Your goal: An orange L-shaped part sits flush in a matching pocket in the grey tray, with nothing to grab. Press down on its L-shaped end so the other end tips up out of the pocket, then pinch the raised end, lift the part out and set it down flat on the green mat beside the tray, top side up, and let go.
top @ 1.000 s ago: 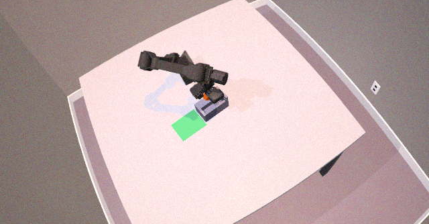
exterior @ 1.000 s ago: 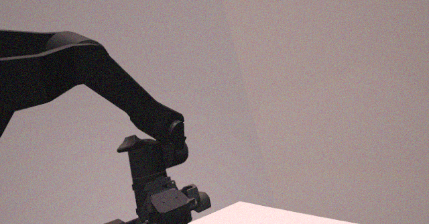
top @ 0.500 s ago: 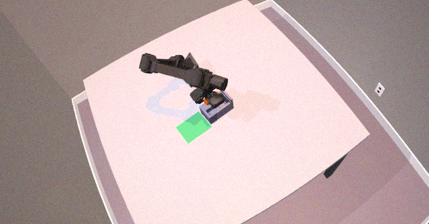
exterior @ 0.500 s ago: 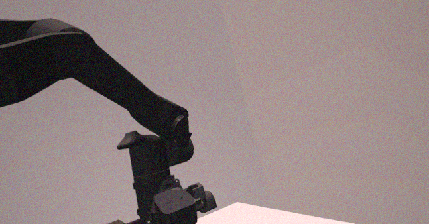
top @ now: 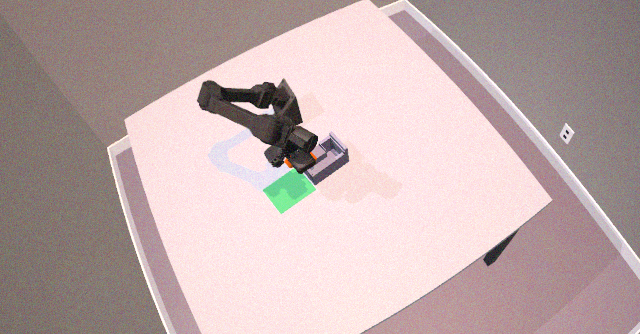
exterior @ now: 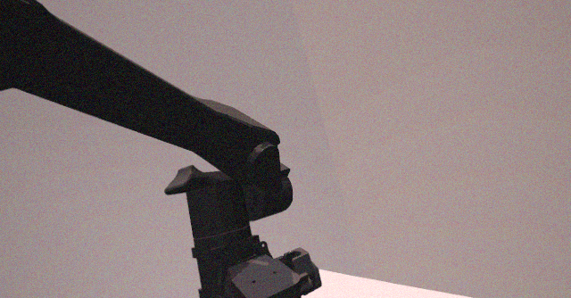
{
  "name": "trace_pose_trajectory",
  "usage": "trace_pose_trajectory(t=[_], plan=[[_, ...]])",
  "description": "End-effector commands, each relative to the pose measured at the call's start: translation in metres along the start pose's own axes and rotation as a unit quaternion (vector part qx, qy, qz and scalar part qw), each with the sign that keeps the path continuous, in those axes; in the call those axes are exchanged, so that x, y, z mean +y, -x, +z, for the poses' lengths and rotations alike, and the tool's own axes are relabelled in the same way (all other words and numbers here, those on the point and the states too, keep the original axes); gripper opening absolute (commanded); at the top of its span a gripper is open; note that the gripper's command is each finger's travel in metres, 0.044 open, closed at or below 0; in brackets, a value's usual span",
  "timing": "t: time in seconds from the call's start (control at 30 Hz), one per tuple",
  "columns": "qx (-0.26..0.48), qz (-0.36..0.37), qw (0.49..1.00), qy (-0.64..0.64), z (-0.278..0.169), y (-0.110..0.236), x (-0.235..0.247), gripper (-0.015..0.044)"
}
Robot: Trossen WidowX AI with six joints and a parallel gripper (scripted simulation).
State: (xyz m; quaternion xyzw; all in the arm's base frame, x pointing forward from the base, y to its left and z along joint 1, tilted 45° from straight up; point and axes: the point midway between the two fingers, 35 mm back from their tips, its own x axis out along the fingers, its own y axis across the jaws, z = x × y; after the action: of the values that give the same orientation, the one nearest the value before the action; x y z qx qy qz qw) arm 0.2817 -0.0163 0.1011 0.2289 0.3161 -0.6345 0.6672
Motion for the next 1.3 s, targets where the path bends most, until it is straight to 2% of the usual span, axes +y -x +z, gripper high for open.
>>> trace_pose_trajectory(t=[0.0, 0.37, 1.27], plan=[[-0.003, 0.001, 1.0, 0.0, 0.022, 0.001, -0.002, 0.0], [-0.004, 0.001, 1.0, 0.0, 0.071, 0.001, -0.008, 0.0], [-0.004, 0.001, 1.0, 0.0, 0.073, -0.03, -0.007, 0.0]])
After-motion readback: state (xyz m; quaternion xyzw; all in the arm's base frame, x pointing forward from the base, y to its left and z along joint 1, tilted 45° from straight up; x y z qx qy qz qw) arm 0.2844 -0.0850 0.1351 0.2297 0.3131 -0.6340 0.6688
